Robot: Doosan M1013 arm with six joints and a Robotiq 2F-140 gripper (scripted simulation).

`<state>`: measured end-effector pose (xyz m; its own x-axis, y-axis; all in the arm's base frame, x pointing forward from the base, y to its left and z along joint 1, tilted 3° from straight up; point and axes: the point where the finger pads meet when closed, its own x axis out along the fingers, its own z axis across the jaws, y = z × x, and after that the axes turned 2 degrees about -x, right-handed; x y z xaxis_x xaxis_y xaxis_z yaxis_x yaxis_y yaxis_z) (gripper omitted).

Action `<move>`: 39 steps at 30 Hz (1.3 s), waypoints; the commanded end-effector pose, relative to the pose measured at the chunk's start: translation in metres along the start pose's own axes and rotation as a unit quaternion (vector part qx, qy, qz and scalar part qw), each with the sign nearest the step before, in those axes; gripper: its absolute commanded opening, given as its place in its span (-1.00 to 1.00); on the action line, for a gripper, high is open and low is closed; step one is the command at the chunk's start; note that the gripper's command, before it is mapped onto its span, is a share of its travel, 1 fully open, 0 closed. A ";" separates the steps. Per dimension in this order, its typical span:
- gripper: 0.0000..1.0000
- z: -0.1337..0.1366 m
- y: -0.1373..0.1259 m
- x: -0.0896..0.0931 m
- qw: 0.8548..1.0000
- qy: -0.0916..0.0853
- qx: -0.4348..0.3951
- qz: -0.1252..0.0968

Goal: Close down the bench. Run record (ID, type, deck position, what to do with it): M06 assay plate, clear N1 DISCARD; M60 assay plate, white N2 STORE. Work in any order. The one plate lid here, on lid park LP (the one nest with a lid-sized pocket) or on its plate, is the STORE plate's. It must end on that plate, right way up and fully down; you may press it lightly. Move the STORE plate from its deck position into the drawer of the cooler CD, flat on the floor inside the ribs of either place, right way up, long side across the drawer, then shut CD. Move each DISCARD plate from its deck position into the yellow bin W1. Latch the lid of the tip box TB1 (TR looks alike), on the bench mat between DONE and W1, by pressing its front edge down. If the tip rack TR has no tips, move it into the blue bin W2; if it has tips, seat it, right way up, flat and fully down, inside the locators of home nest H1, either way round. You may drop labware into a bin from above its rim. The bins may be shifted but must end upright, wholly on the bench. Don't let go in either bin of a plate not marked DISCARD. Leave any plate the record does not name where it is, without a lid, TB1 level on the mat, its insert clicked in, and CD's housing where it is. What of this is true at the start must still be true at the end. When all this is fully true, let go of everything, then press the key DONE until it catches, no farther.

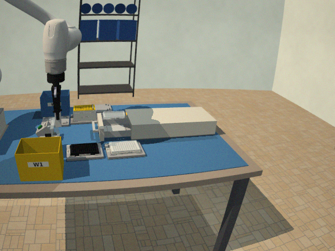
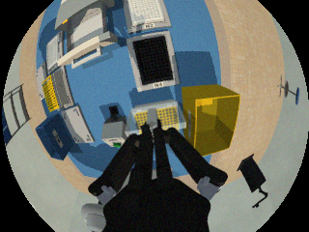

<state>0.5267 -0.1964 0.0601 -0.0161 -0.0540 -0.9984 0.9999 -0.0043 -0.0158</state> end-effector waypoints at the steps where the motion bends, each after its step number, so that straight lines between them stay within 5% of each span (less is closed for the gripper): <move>1: -1.00 0.000 -0.003 0.000 1.000 0.000 0.000 0.000; 39: -1.00 -0.001 -0.036 -0.005 1.000 0.000 0.000 0.000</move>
<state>0.4910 -0.1947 0.0655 -0.0160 -0.0540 -0.9984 0.9999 -0.0043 -0.0158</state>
